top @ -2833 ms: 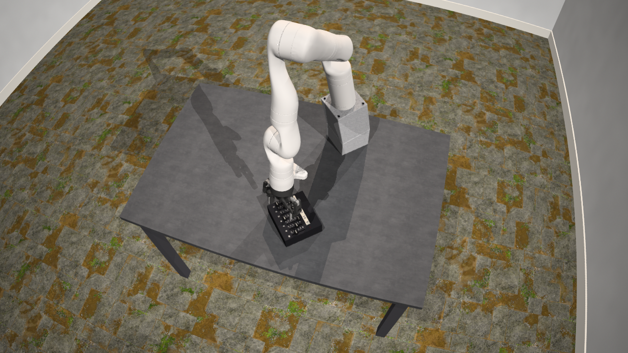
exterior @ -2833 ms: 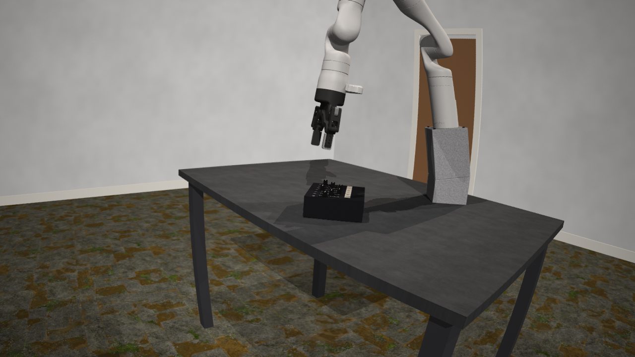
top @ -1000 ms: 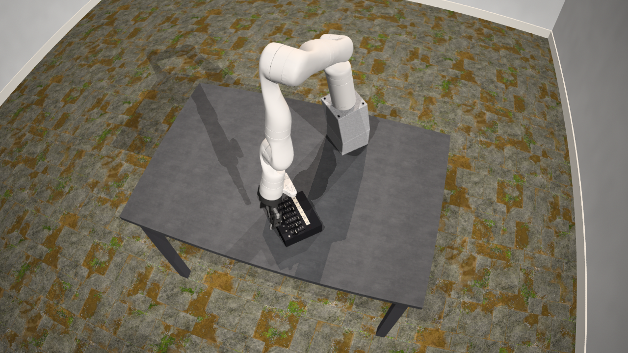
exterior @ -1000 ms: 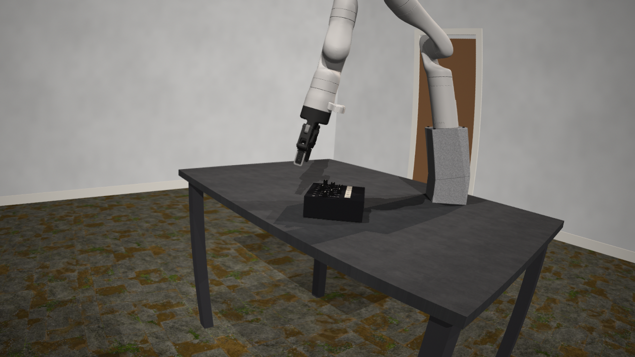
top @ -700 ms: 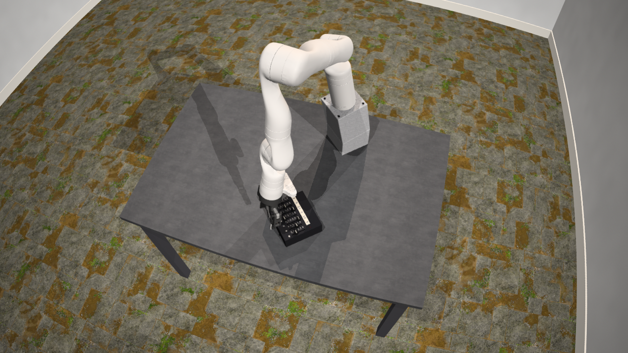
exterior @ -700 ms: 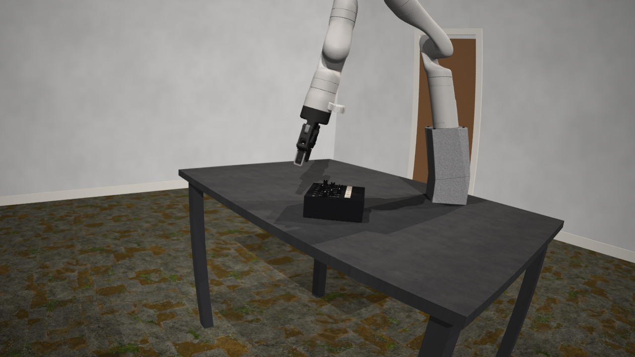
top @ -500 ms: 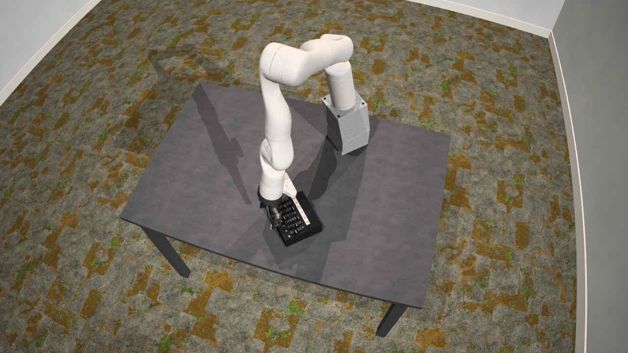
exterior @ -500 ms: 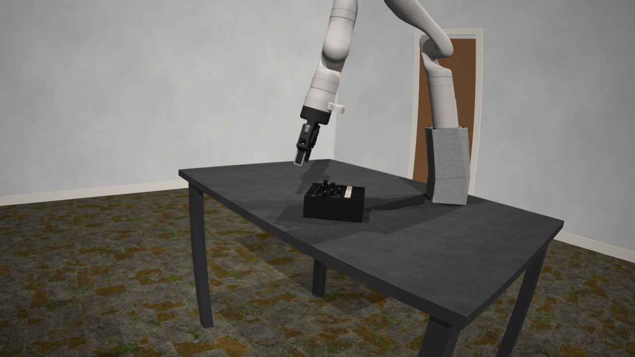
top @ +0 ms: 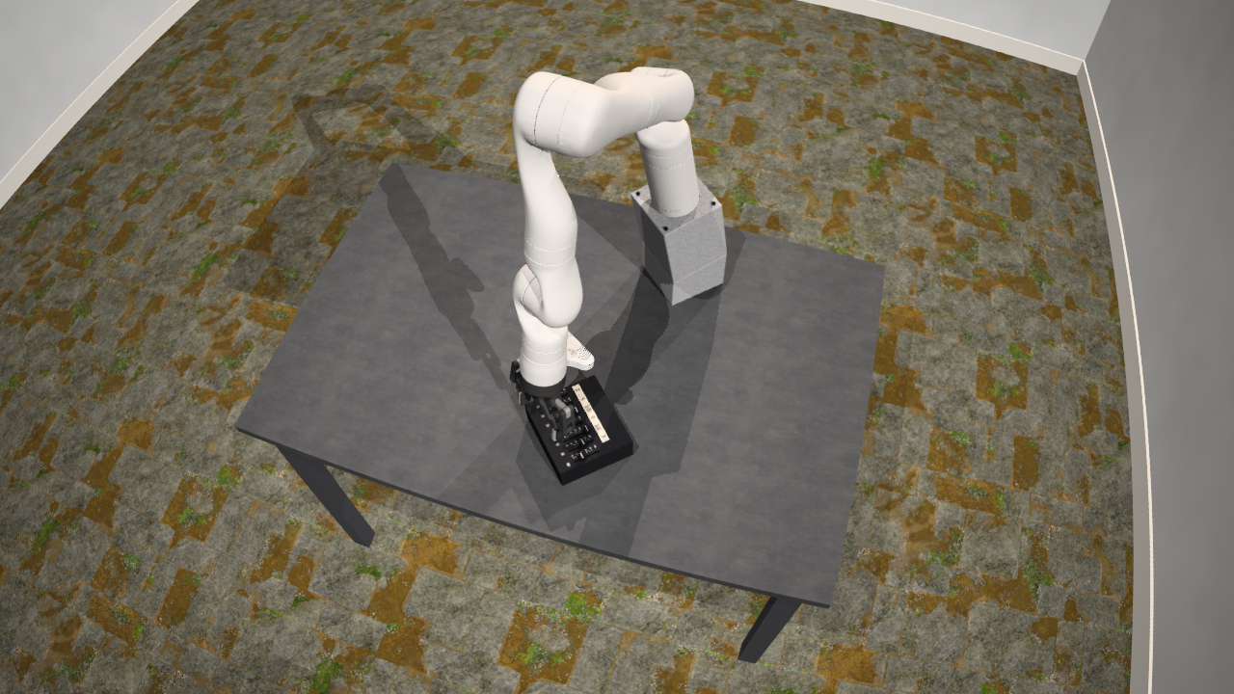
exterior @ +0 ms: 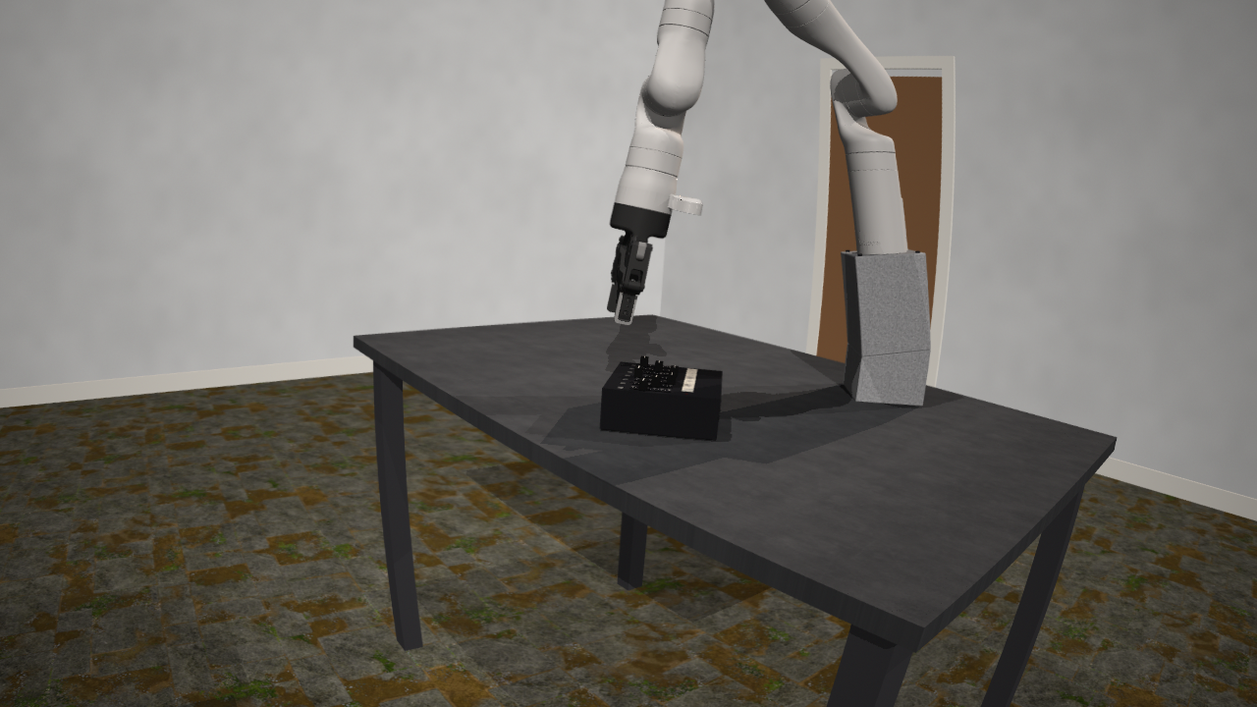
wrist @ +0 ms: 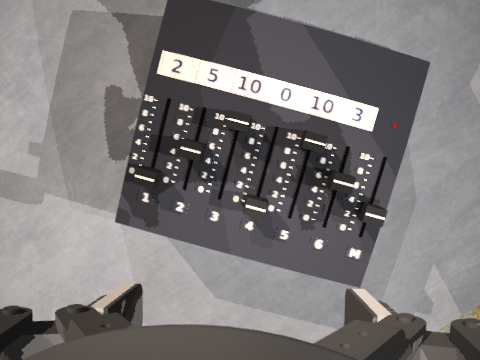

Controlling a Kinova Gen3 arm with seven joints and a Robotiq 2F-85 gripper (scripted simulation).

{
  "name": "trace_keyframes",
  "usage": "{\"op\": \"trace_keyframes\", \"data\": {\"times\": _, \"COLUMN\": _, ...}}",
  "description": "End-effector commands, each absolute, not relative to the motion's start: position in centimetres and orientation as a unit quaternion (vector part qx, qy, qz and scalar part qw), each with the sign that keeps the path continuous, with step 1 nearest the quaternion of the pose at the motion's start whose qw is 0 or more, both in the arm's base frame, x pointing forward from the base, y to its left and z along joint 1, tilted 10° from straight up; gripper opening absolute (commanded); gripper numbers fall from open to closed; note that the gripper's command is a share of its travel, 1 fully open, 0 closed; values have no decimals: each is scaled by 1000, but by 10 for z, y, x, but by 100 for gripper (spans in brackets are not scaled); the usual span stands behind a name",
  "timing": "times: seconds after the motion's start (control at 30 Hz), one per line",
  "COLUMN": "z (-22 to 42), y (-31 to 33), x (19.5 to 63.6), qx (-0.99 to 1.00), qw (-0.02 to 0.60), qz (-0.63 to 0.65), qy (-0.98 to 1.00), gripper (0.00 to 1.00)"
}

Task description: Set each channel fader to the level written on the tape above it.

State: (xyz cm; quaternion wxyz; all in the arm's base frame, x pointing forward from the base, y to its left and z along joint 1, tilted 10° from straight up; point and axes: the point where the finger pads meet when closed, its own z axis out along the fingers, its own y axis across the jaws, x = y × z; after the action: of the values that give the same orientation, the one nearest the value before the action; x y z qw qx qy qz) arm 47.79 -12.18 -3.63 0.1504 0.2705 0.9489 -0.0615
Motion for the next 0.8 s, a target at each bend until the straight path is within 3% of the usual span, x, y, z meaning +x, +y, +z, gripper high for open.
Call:
{"op": "trace_keyframes", "data": {"times": 0.0, "z": -16, "y": -99, "x": 469, "qx": 194, "qw": 133, "qz": -57, "qy": 970, "gripper": 100}}
{"op": "trace_keyframes", "data": {"times": 0.23, "z": 9, "y": -71, "x": 423, "qx": 8, "qw": 66, "qz": -61, "qy": 996, "gripper": 100}}
{"op": "trace_keyframes", "data": {"times": 0.77, "z": 10, "y": -70, "x": 420, "qx": -2, "qw": 61, "qz": -61, "qy": 996, "gripper": 100}}
